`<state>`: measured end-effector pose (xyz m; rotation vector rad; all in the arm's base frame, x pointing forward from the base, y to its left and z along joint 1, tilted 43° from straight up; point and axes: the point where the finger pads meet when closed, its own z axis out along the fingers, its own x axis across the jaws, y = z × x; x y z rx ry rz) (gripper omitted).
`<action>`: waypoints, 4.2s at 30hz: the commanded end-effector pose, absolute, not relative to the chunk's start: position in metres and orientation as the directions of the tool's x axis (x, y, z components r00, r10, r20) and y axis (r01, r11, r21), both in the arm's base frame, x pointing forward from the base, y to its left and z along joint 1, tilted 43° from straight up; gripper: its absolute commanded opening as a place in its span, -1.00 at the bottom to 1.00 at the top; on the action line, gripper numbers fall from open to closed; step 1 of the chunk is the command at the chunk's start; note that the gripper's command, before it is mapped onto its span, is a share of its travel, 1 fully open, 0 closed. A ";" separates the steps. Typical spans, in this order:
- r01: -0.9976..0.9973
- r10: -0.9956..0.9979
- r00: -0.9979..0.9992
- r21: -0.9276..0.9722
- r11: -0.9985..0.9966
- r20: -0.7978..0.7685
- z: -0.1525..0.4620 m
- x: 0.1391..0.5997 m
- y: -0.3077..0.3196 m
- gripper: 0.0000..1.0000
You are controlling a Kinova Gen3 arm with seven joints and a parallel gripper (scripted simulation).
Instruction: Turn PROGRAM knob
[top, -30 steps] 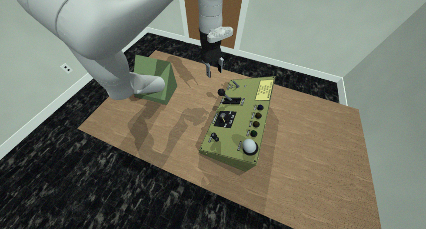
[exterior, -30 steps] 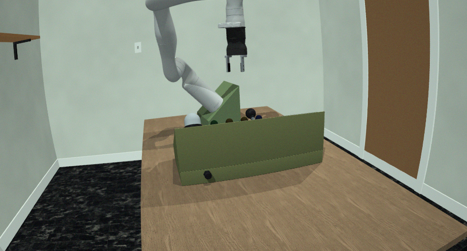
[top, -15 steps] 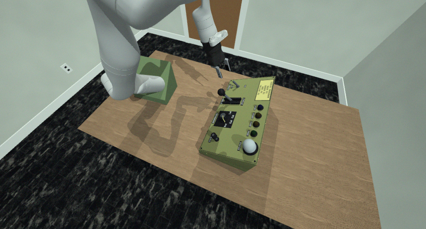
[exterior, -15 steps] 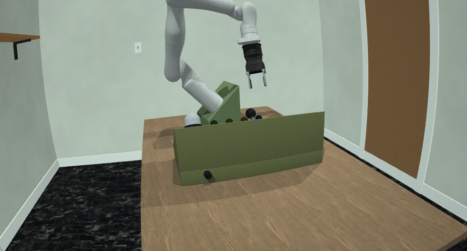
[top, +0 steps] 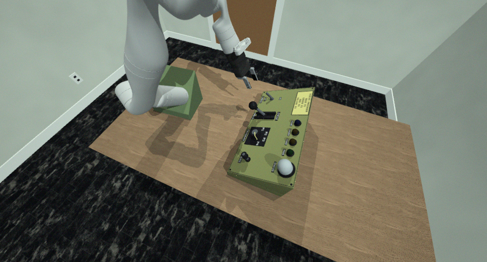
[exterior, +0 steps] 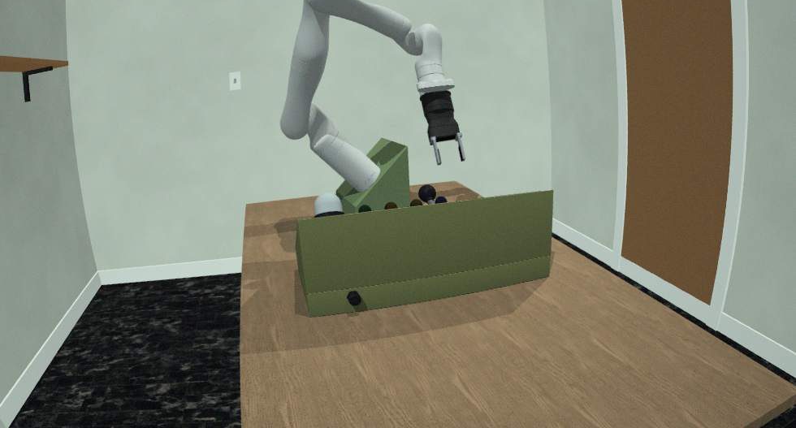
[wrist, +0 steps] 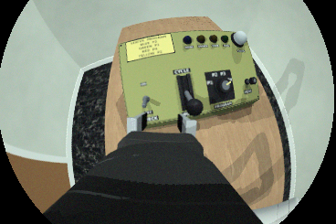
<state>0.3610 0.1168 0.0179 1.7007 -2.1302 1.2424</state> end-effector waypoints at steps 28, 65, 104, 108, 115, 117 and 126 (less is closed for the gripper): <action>-0.864 -0.743 -0.346 -0.503 0.014 0.573 0.017 0.361 0.117 1.00; -0.864 -0.743 -0.346 -0.503 0.014 0.573 0.018 0.361 0.117 1.00; -0.863 -0.743 -0.347 -0.505 0.014 0.573 0.180 0.321 -0.054 1.00; -0.863 -0.743 -0.347 -0.505 0.014 0.573 0.180 0.321 -0.054 1.00; -0.863 -0.743 -0.347 -0.505 0.014 0.573 0.180 0.321 -0.054 1.00; -0.863 -0.743 -0.347 -0.505 0.014 0.573 0.180 0.321 -0.054 1.00; -0.863 -0.743 -0.347 -0.505 0.014 0.573 0.180 0.321 -0.054 1.00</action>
